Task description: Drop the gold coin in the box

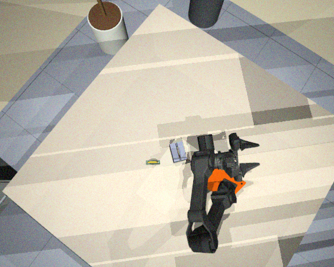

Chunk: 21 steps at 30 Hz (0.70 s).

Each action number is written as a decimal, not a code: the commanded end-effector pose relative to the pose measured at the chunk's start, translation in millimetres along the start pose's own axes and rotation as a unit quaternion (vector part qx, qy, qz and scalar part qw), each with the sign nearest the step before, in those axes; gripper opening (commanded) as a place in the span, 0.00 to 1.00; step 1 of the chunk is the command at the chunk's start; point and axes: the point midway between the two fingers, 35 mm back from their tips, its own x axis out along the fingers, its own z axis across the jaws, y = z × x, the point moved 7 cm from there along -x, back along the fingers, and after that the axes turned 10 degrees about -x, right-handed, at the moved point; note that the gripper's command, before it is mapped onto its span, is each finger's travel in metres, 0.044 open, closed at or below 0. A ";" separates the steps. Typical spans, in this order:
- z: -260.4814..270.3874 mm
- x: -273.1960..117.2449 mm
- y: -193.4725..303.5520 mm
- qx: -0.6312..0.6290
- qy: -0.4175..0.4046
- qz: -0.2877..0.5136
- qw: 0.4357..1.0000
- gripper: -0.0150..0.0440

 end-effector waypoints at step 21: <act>54.8 -117.0 38.2 -0.621 -0.229 0.345 0.665 0.53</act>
